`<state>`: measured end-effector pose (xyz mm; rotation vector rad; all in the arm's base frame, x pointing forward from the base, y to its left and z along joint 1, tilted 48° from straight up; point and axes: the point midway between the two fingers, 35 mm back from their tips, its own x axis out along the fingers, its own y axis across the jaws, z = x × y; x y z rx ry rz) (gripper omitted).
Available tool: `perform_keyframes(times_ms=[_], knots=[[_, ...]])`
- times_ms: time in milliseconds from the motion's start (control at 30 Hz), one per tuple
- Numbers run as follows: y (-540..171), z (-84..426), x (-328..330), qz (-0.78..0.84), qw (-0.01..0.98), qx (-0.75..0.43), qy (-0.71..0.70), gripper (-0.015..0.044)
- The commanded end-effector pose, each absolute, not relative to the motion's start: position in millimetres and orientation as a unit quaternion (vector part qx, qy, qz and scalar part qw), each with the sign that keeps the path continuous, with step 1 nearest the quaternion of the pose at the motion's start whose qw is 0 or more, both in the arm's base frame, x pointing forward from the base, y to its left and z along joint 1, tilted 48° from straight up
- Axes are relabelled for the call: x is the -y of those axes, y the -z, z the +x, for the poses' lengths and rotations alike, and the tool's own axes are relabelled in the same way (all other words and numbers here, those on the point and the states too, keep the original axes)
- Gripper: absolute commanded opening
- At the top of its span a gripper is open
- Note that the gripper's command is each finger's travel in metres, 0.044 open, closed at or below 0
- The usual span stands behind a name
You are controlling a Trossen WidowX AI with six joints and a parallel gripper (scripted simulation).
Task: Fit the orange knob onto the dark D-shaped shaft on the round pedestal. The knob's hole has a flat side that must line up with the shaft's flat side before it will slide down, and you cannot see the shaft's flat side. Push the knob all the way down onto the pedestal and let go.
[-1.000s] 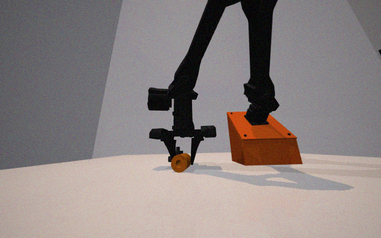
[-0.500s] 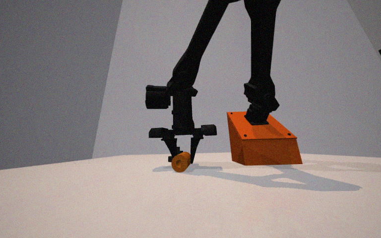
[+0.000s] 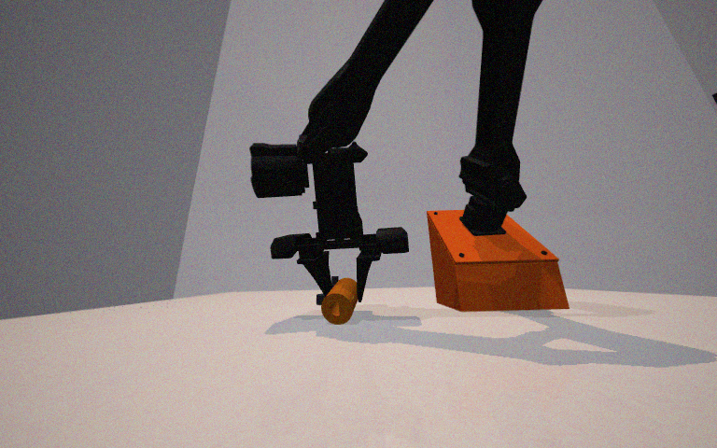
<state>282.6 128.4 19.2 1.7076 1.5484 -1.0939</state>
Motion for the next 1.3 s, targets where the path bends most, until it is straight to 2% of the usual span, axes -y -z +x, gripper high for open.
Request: perform_keyframes(times_ms=[0, 1267], knots=[[-25, 285, -131, 0.63, 0.308, -0.571, 0.426, 0.0179], [-56, 291, -152, 0.479, 0.461, -0.458, 0.59, 0.0179]])
